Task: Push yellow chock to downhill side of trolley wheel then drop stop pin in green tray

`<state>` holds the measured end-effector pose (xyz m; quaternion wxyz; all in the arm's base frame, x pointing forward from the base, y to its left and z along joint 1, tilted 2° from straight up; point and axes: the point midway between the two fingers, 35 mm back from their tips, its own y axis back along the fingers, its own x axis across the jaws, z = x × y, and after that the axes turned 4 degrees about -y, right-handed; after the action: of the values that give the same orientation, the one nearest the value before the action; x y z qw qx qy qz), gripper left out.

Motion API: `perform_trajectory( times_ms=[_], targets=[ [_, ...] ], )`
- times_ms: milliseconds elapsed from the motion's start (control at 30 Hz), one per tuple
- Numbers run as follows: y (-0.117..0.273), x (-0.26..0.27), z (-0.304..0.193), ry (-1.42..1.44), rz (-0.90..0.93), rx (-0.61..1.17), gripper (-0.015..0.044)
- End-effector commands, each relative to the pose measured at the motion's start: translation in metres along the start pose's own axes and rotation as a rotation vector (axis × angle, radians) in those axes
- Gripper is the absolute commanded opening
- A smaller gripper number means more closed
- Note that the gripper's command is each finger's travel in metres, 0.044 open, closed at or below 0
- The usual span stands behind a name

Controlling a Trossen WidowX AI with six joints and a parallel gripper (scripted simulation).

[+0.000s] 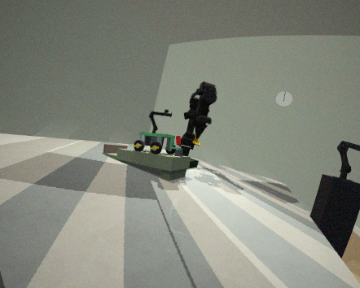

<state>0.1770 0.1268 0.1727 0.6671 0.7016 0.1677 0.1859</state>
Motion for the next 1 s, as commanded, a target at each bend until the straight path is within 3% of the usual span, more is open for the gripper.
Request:
perform_trajectory(
  times_ms=[0, 767, 967],
  targets=[
    [0.0001, -0.0002, -0.0001, 0.138, -0.002, 0.001, 0.0],
    [0.0001, 0.0, -0.0002, 0.918, -0.005, 0.001, 0.0],
    [0.0001, 0.0, -0.0002, 0.941, -0.005, 0.001, 0.0]
  ],
)
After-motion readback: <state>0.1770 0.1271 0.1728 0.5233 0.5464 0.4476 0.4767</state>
